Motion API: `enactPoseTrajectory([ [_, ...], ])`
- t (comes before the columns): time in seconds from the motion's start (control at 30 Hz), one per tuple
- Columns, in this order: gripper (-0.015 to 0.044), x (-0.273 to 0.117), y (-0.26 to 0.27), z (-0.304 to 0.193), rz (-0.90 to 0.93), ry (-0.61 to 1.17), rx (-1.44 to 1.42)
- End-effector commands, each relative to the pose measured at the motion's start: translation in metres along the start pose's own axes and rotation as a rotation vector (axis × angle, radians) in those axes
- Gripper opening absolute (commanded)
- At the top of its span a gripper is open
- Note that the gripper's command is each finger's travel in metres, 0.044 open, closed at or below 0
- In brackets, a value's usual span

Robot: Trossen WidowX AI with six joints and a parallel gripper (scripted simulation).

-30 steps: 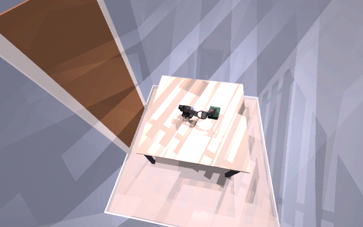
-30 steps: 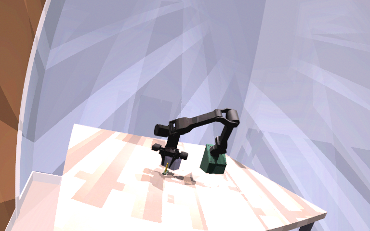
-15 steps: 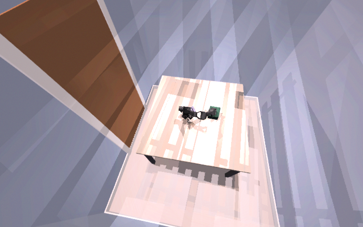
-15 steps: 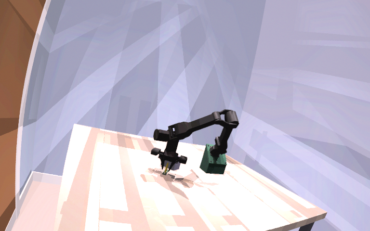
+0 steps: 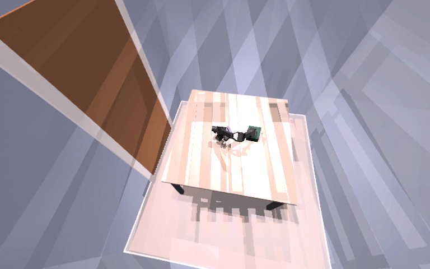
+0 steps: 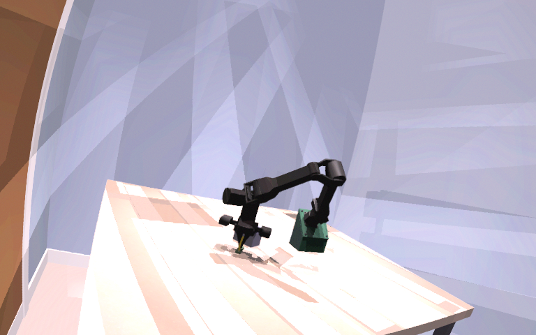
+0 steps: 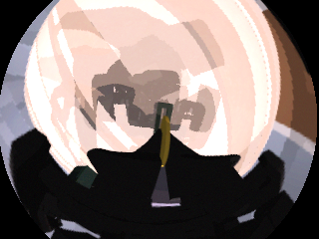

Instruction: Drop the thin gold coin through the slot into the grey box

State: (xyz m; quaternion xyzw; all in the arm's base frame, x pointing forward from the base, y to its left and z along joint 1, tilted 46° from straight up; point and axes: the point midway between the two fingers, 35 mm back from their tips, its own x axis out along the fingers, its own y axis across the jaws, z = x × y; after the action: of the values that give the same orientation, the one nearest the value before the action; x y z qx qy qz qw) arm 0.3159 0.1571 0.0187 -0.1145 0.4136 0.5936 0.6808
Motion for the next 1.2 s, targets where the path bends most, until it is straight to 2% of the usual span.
enactPoseTrajectory([
  [0.0,0.0000,0.000,0.000,0.000,0.001,-0.002,0.014],
  [1.17,0.0000,-0.080,-0.003,-0.001,-0.003,0.004,0.017],
])
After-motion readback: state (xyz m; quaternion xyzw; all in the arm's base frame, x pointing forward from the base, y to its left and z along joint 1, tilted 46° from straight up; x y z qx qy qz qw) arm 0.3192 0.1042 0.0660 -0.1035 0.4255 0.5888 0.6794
